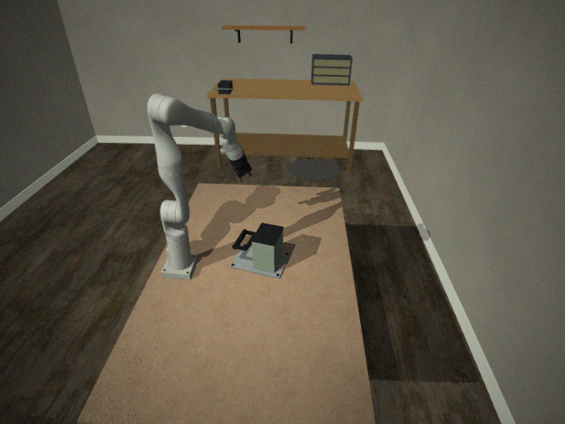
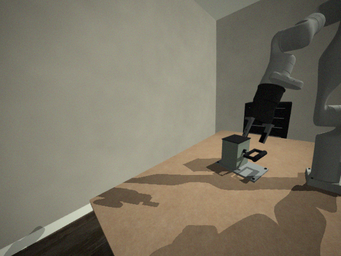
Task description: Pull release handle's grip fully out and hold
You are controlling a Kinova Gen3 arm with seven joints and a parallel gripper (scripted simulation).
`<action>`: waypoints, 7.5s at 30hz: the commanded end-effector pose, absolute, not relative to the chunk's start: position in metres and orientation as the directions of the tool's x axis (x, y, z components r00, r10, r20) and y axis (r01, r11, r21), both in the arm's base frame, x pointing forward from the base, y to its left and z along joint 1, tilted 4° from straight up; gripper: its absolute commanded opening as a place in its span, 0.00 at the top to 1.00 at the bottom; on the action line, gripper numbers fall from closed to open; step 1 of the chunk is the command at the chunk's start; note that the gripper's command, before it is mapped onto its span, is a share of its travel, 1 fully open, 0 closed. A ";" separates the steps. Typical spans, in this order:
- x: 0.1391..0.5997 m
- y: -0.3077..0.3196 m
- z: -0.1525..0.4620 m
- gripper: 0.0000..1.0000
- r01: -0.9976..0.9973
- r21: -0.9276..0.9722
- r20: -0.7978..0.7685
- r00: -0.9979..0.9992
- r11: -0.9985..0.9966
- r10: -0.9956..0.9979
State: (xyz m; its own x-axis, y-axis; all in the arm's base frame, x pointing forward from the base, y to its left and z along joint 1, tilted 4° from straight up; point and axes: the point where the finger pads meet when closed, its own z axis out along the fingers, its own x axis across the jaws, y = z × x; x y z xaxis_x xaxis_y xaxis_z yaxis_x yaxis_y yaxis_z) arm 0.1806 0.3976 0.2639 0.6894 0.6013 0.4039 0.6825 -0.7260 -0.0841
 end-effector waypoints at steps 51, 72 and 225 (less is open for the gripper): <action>0.197 0.311 0.235 0.00 0.449 -0.087 0.292 0.865 -0.889 0.408; 0.215 0.215 0.203 0.00 0.154 -0.048 0.167 0.975 -0.987 0.144; 0.255 0.130 0.176 1.00 -0.970 -0.070 0.007 -0.235 0.234 -0.972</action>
